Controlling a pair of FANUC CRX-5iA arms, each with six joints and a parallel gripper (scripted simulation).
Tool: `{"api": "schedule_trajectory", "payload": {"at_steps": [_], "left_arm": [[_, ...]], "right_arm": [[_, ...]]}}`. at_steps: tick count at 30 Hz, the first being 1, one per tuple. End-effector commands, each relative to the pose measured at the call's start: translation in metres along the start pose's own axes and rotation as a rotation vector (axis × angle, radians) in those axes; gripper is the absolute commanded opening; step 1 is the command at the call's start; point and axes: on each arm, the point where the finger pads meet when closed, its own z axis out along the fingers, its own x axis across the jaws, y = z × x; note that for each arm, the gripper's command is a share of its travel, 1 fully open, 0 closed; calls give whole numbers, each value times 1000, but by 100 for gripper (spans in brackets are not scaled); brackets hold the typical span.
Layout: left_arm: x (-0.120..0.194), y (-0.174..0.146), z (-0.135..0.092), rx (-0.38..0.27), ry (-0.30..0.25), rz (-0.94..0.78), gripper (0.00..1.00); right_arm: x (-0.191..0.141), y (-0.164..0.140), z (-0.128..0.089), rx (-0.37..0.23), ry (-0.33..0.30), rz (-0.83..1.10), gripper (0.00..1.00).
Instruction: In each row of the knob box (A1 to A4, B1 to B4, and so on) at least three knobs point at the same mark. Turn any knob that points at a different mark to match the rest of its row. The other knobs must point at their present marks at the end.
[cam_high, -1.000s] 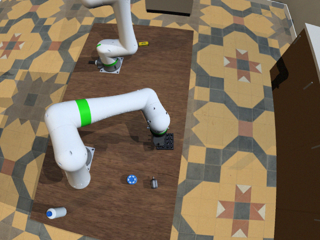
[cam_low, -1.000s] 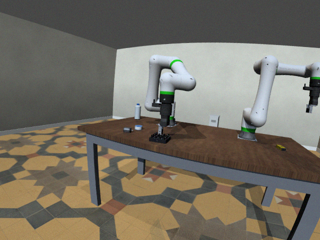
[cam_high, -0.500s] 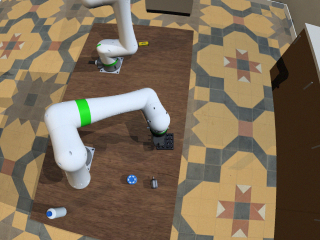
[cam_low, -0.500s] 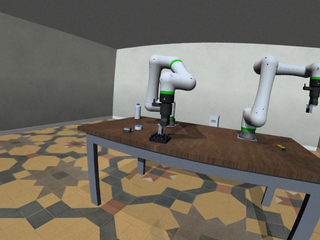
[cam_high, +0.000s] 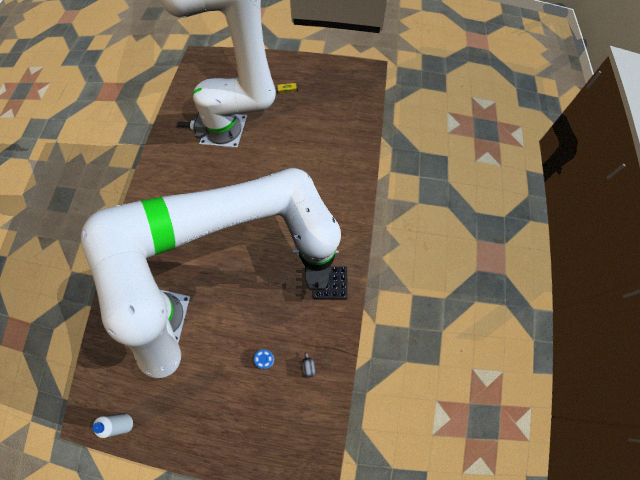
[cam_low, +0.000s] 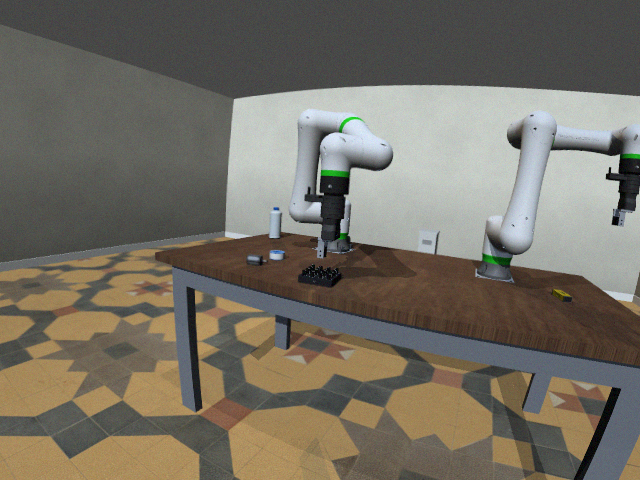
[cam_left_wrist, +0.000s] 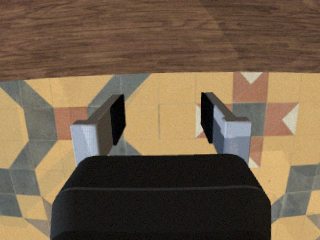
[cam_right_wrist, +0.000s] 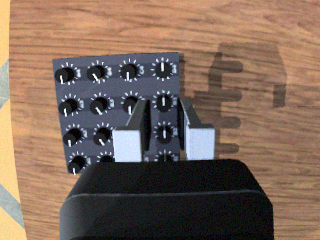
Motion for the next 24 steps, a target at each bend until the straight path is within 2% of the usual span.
{"api": "schedule_trajectory", "payload": {"at_steps": [1, 7, 15, 17, 24], "left_arm": [[0, 0, -1, -2, 0, 0, 100], [0, 0, -1, -2, 0, 0, 100], [0, 0, -1, -2, 0, 0, 100], [0, 0, -1, -2, 0, 0, 100], [0, 0, -1, -2, 0, 0, 100]], "right_arm": [[-1, 0, -1, -1, -2, 0, 100], [-4, -3, -13, 0, -2, 0, 100], [-18, -17, -63, 0, -2, 0, 100], [-18, -17, -63, 0, -2, 0, 100], [-30, -28, -104, 0, -2, 0, 100]]}}
